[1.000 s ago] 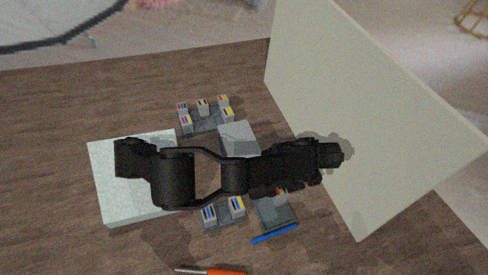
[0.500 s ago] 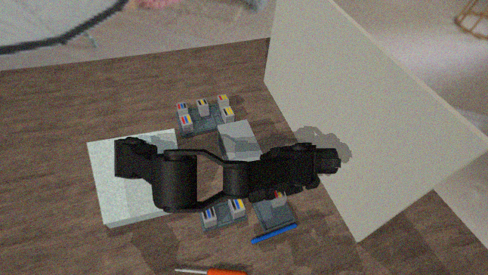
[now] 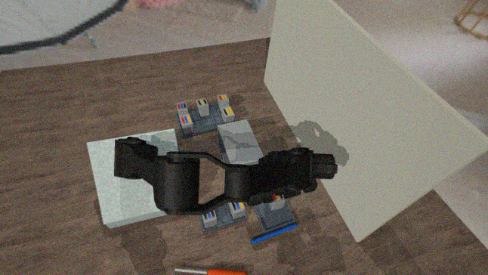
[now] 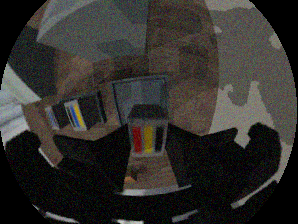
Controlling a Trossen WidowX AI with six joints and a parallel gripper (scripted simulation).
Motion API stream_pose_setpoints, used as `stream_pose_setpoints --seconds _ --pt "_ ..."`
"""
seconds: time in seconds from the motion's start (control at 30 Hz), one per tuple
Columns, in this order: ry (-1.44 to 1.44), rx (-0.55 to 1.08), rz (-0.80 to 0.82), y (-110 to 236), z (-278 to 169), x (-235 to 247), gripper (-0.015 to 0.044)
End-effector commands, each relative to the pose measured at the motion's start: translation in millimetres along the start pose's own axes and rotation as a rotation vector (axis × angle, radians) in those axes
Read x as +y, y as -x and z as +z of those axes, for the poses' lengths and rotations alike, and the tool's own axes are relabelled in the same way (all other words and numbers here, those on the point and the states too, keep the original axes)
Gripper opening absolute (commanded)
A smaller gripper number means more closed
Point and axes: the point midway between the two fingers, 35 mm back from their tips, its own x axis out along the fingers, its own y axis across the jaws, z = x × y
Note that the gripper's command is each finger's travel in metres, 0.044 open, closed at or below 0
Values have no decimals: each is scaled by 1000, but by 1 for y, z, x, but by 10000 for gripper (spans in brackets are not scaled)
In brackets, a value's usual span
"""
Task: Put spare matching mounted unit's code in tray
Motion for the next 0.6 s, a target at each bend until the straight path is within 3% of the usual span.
stream_pose_setpoints --seconds 0.0,0.57 --pt "8 -5 1 -6 2 1 0" --pt "9 0 2 -23 1 6 0"
